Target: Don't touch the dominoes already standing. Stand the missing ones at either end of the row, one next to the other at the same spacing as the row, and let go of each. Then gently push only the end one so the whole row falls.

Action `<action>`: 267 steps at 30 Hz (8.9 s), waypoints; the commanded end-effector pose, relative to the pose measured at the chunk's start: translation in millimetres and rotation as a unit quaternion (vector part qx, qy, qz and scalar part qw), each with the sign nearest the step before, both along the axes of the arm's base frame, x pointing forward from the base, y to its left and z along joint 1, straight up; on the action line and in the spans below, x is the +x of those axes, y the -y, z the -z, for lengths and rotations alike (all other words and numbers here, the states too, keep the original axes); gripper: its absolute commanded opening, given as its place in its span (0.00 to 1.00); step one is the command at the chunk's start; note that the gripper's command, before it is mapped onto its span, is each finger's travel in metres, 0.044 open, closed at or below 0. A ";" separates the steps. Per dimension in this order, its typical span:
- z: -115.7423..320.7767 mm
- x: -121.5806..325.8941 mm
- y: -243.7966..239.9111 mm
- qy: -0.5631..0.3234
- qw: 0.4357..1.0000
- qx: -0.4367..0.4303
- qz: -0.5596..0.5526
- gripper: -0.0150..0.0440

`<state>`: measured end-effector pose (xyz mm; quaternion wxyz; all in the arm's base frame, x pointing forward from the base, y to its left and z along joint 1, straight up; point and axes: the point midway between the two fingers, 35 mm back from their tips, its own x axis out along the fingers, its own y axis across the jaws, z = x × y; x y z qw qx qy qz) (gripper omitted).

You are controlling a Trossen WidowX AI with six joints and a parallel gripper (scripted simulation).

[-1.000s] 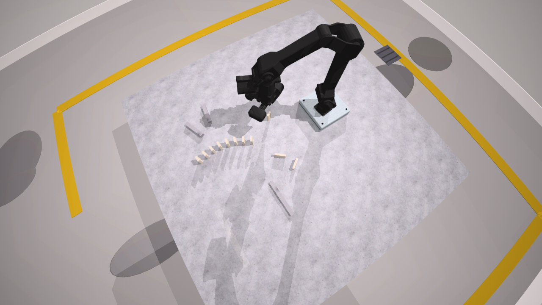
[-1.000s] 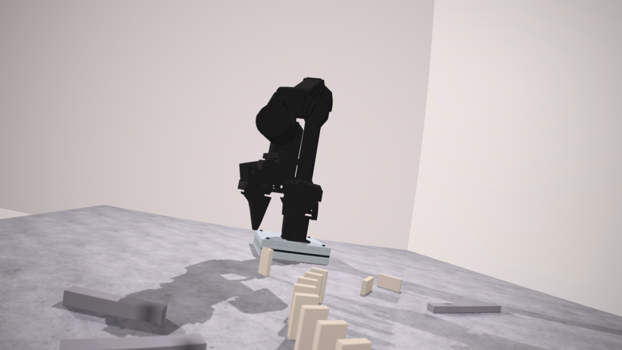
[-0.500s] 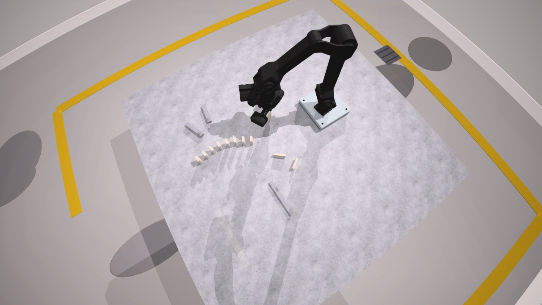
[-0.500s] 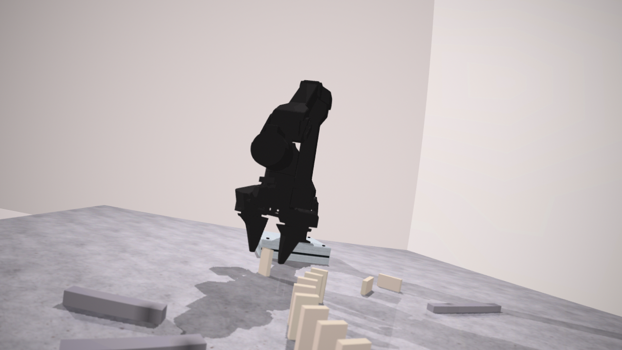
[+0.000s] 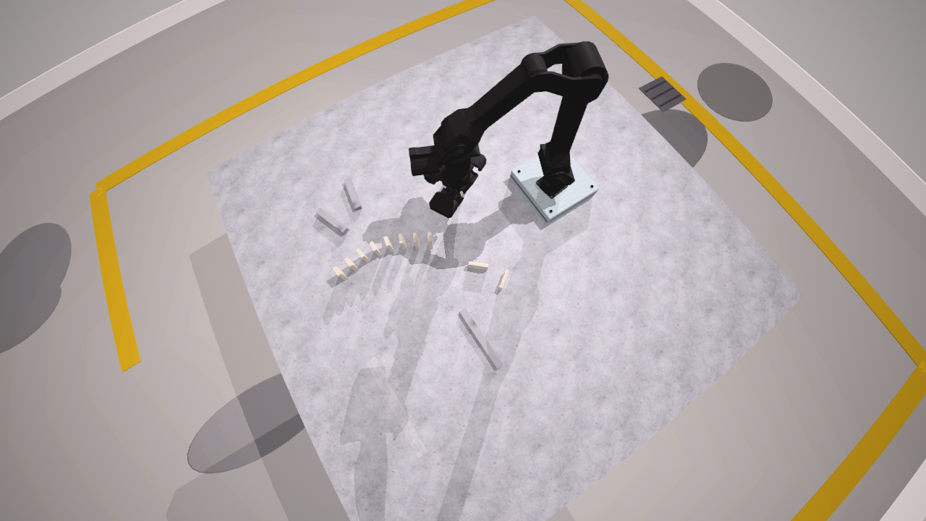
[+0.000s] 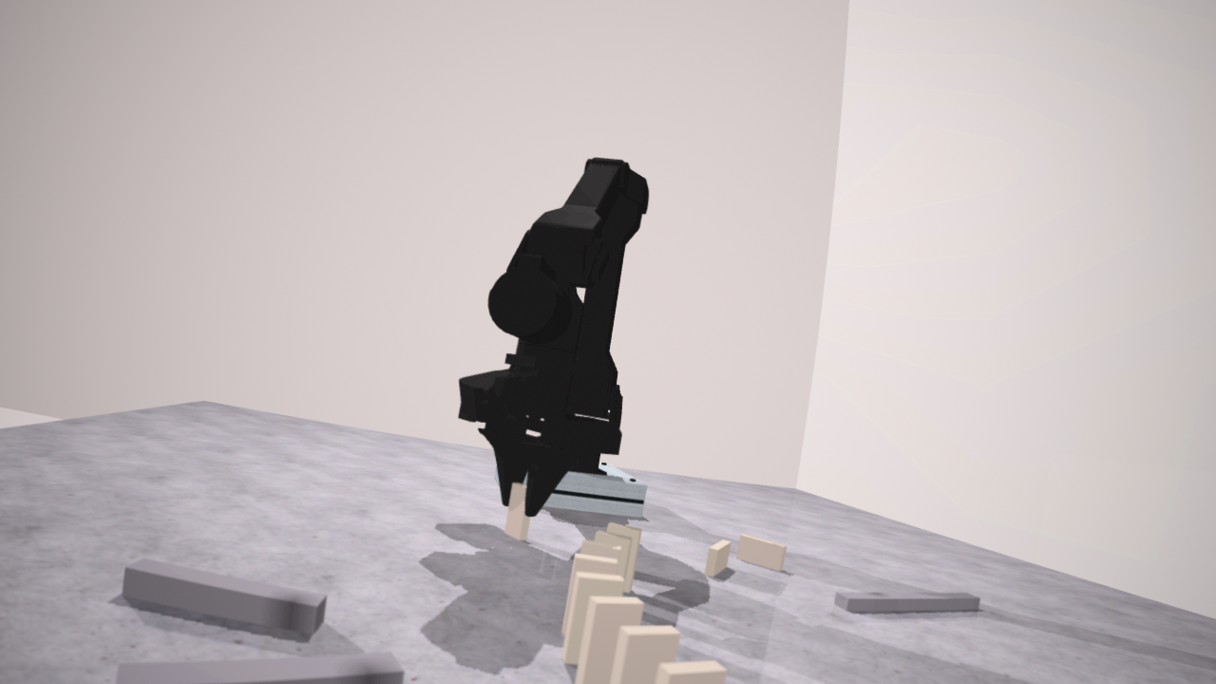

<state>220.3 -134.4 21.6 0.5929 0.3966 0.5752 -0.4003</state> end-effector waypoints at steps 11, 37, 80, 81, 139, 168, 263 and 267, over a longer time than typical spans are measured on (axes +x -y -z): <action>-8.0 1.6 0.4 0.000 1.000 0.002 0.001 0.44; -138.1 102.6 -71.4 0.001 0.960 -0.001 -0.278 0.44; -6.6 105.8 -70.4 0.000 0.960 -0.001 -0.278 0.48; -6.6 105.8 -70.4 0.000 0.960 -0.001 -0.278 0.52; 5.7 92.3 -165.2 0.002 0.984 0.006 -0.179 1.00; 18.1 92.2 -165.2 0.002 0.984 0.006 -0.179 0.29; -89.2 35.0 46.7 0.475 0.564 -0.060 -0.673 0.29; -90.8 31.1 52.5 0.517 0.553 -0.102 -0.646 0.29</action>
